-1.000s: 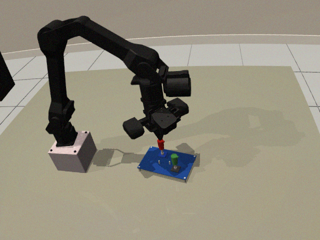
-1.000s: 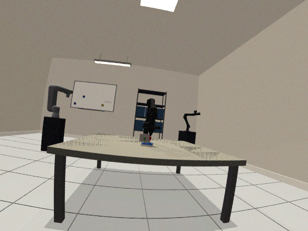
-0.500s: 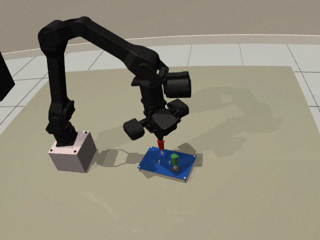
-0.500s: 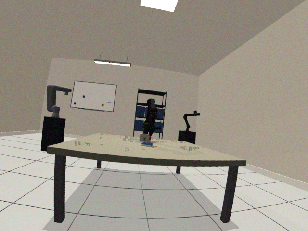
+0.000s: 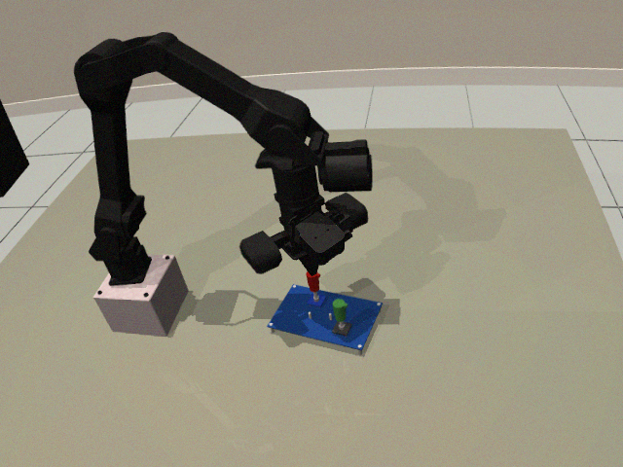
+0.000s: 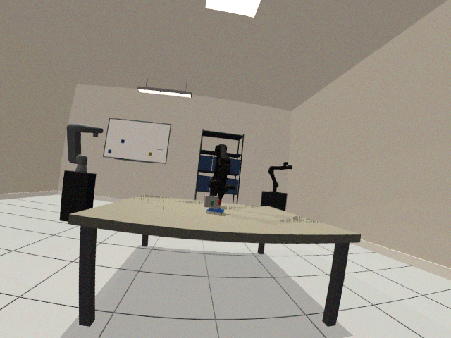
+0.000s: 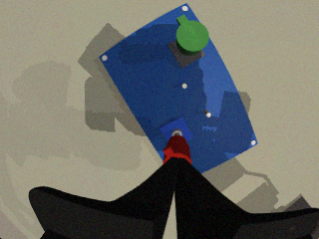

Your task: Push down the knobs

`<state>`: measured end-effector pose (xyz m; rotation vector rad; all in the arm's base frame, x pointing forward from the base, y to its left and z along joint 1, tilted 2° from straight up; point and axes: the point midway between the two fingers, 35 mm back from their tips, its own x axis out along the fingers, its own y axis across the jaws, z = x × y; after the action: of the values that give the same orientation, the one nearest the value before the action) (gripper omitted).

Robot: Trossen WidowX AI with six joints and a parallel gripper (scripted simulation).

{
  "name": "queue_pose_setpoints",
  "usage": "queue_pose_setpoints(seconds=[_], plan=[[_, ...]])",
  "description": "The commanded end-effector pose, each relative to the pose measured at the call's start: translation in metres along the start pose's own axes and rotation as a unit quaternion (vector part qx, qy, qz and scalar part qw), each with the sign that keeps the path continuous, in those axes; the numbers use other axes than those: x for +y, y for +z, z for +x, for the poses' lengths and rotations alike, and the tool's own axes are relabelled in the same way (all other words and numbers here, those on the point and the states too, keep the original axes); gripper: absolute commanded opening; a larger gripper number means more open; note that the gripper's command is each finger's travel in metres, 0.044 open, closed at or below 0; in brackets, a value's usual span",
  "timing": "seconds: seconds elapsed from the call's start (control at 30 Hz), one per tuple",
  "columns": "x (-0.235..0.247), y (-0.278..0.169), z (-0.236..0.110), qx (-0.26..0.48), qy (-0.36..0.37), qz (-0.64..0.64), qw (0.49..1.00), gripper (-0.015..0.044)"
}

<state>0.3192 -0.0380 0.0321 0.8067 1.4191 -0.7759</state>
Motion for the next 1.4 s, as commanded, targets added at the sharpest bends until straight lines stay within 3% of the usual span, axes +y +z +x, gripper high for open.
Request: queue_pose_setpoints(seconds=[0.0, 1.37], plan=[[0.0, -0.001, 0.0, 0.003, 0.0, 0.002, 1.0, 0.0], [-0.001, -0.002, 0.017, 0.003, 0.0, 0.002, 1.0, 0.0]])
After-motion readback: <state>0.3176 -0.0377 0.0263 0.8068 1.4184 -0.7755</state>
